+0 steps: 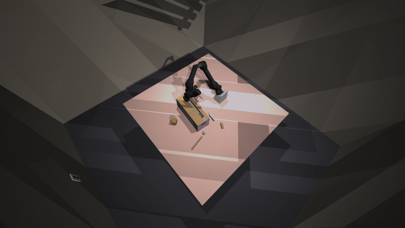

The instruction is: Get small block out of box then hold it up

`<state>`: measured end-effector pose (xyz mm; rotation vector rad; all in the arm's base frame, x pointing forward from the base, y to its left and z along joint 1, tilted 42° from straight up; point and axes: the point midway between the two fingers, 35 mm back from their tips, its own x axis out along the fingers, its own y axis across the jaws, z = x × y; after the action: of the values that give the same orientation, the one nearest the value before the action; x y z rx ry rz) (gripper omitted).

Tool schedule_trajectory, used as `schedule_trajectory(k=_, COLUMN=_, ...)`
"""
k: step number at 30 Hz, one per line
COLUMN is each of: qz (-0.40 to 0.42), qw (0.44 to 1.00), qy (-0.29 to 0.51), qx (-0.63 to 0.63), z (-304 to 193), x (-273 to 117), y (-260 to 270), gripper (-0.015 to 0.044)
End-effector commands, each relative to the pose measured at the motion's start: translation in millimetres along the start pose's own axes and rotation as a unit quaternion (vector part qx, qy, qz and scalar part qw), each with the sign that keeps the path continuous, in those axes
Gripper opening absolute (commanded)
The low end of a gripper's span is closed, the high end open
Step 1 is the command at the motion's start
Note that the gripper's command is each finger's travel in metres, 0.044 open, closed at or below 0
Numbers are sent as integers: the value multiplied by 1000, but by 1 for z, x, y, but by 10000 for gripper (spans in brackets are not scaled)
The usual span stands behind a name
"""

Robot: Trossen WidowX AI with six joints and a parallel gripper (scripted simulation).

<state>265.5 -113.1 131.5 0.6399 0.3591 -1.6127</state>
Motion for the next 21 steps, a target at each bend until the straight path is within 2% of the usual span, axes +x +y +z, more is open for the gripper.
schedule_trajectory(k=1, qz=-1, qw=1000, qy=-2, qx=1, z=4, x=2, y=0, gripper=400)
schedule_trajectory(k=5, qz=-1, qw=1000, qy=0, qx=1, z=5, x=-9, y=1, gripper=400)
schedule_trajectory(k=11, qz=-2, qw=1000, qy=1, qx=1, z=13, x=-58, y=0, gripper=400)
schedule_trajectory(k=16, qz=2, qw=1000, qy=1, qx=-1, z=13, x=-55, y=1, gripper=400)
schedule_trajectory(k=18, qz=10, qw=999, qy=8, qx=40, z=15, x=-56, y=-1, gripper=348)
schedule_trajectory(k=21, qz=39, qw=975, qy=46, qx=213, z=22, x=-58, y=-10, gripper=285)
